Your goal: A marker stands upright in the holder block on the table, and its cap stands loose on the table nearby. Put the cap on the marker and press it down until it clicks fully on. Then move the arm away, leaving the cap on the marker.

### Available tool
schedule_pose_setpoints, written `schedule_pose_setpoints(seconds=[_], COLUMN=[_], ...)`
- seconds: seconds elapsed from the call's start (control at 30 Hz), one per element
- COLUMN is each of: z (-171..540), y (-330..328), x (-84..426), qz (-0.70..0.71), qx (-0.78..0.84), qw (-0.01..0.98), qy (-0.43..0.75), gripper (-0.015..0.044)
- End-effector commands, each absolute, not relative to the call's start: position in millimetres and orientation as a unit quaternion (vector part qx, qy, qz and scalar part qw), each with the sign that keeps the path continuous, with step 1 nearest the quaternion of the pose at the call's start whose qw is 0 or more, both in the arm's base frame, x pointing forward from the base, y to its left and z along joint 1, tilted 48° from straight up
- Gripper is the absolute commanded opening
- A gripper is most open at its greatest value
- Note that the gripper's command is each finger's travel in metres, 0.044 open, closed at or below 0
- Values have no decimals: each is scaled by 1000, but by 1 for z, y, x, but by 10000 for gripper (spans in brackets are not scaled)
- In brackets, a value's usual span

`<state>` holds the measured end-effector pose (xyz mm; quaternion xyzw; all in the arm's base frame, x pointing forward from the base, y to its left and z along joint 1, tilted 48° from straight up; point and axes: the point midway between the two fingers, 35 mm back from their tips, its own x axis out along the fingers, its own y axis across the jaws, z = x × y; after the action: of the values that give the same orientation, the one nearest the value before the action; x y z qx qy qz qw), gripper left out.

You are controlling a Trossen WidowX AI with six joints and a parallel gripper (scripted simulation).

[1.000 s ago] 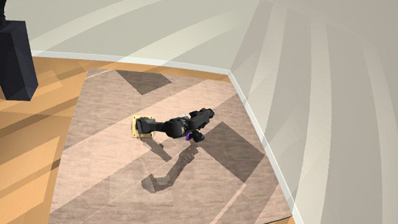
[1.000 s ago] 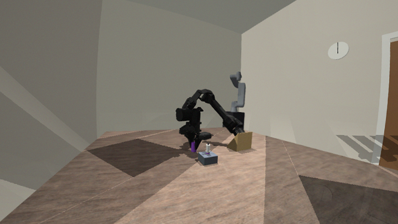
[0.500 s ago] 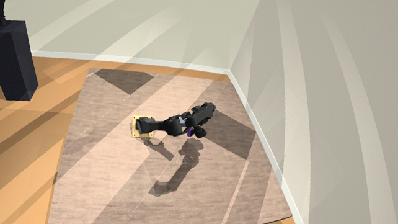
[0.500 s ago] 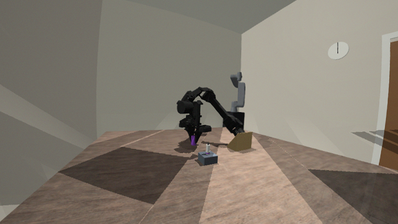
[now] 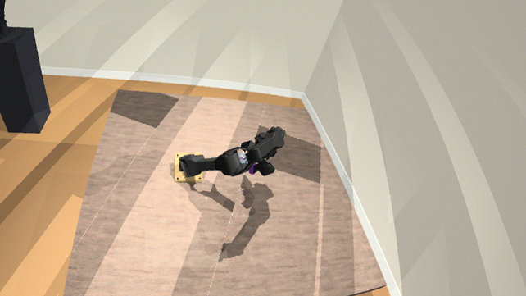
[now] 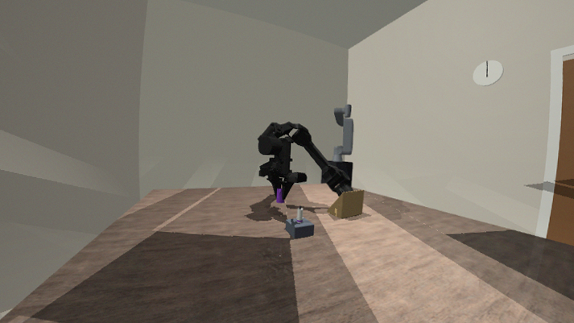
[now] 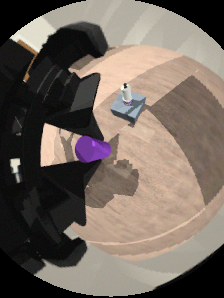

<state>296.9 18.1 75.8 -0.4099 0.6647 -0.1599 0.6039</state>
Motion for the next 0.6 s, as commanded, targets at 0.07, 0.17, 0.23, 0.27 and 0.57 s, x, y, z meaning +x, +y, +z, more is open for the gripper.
schedule_pose_setpoints(seconds=[0.07,0.17,0.23,0.27,0.57], z=[62,57,53,51,33], y=[40,51,57,61,92], x=[298,298,298,298,294], qz=[-156,-155,-155,-155,-155], qx=[-408,-407,-407,-407,-407], qw=[602,602,602,602,602], qy=[669,669,669,669,669], gripper=[0,0,0,0,0])
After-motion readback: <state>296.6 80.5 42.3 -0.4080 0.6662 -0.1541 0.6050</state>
